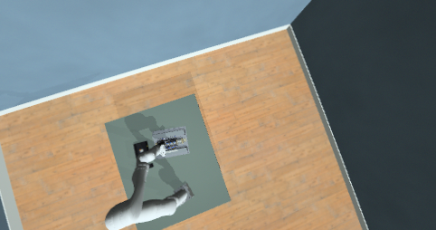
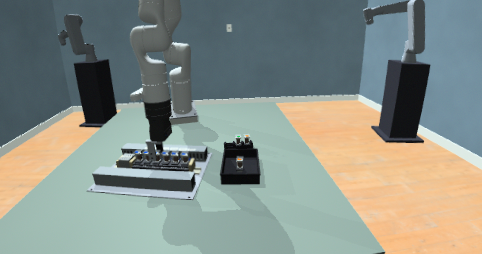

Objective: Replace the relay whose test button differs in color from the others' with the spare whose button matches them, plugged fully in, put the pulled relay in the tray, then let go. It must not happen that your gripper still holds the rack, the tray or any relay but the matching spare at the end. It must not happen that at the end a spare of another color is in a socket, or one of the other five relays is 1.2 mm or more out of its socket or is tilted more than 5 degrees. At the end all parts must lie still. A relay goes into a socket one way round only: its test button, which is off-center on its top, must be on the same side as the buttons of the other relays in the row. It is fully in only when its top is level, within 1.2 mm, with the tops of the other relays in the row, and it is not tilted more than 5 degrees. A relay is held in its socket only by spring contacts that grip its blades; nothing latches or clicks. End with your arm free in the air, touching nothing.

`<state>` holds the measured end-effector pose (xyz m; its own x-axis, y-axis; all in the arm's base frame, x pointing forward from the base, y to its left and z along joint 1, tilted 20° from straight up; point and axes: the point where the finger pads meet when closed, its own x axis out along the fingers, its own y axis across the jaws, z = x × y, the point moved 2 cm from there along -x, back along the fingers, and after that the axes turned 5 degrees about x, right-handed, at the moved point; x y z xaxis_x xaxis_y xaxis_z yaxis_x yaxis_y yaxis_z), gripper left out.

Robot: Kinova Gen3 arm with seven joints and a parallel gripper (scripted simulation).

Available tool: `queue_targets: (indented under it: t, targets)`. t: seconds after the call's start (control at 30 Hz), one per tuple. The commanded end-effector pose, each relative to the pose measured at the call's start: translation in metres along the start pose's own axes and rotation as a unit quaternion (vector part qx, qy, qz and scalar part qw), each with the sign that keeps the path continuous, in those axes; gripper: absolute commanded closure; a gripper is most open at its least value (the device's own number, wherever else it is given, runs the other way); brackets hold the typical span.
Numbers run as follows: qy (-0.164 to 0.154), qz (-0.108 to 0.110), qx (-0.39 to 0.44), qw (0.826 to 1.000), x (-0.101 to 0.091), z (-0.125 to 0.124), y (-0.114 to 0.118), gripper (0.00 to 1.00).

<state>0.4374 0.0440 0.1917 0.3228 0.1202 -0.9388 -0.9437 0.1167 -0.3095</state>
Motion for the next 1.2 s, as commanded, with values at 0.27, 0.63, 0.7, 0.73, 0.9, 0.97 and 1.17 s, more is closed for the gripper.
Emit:
queue_targets:
  t: [0.27,0.63,0.7,0.73,0.9,0.97,1.17]
  targets:
    - [0.0,-0.001,0.0,1.0,-0.0028,0.0,-0.0007,0.0]
    - [0.0,-0.002,0.0,1.0,-0.0055,0.0,-0.0009,0.0]
    - [0.0,-0.001,0.0,1.0,-0.0053,0.0,-0.0006,0.0]
    - [0.0,-0.001,0.0,1.0,-0.0056,0.0,-0.0007,0.0]
    - [0.0,-0.001,0.0,1.0,-0.0069,0.0,-0.0008,0.0]
    - [0.0,-0.002,0.0,1.0,-0.0074,0.0,-0.0008,0.0]
    - [0.0,-0.002,0.0,1.0,-0.009,-0.0001,-0.001,0.0]
